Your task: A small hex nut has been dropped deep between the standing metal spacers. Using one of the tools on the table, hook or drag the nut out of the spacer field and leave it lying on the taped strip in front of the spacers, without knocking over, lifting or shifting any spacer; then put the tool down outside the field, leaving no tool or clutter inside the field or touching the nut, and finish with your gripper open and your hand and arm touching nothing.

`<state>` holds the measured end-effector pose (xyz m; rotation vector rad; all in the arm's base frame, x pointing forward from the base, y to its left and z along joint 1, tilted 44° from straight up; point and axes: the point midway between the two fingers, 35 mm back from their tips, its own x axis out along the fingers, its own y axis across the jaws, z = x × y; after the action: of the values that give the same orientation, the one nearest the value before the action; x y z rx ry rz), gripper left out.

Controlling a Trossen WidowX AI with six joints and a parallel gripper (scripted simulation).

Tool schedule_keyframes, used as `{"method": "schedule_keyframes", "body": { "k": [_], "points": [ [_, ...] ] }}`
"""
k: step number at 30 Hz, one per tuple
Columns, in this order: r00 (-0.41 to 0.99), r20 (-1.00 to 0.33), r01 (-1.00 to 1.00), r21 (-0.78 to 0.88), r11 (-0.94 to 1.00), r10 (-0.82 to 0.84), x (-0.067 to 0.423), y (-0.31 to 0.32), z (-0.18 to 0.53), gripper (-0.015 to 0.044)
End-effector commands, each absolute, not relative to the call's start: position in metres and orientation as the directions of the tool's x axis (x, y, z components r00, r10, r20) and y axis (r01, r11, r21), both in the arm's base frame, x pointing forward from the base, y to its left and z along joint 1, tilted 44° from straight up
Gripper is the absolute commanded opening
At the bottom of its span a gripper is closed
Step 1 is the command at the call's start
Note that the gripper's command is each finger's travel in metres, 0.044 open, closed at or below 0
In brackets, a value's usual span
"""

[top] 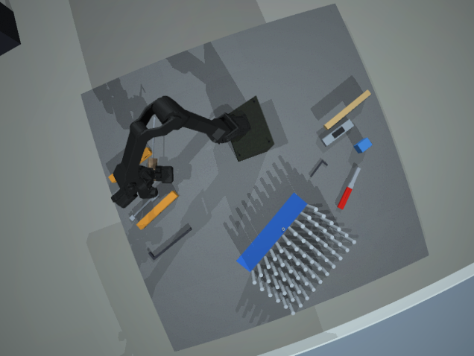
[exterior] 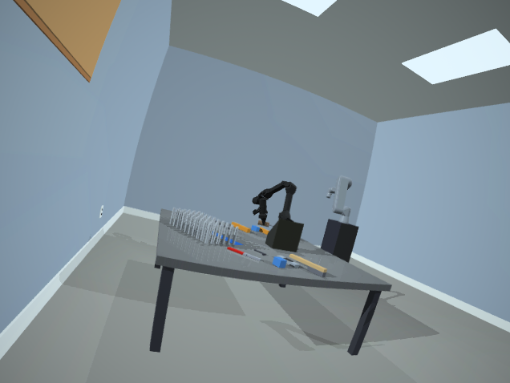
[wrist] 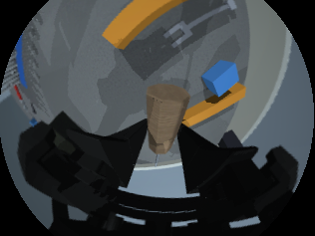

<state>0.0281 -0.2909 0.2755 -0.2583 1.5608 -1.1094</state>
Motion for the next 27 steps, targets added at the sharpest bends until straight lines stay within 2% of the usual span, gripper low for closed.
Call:
{"method": "schedule_keyframes", "body": {
  "k": [1, 27],
  "points": [
    [-0.331, -0.655, 0.387, -0.751, 0.535, -0.679, 0.028, -0.294, 0.271, 0.0],
    [-0.332, -0.653, 0.385, -0.752, 0.534, -0.681, 0.024, -0.311, 0.251, 0.0]
  ]
}}
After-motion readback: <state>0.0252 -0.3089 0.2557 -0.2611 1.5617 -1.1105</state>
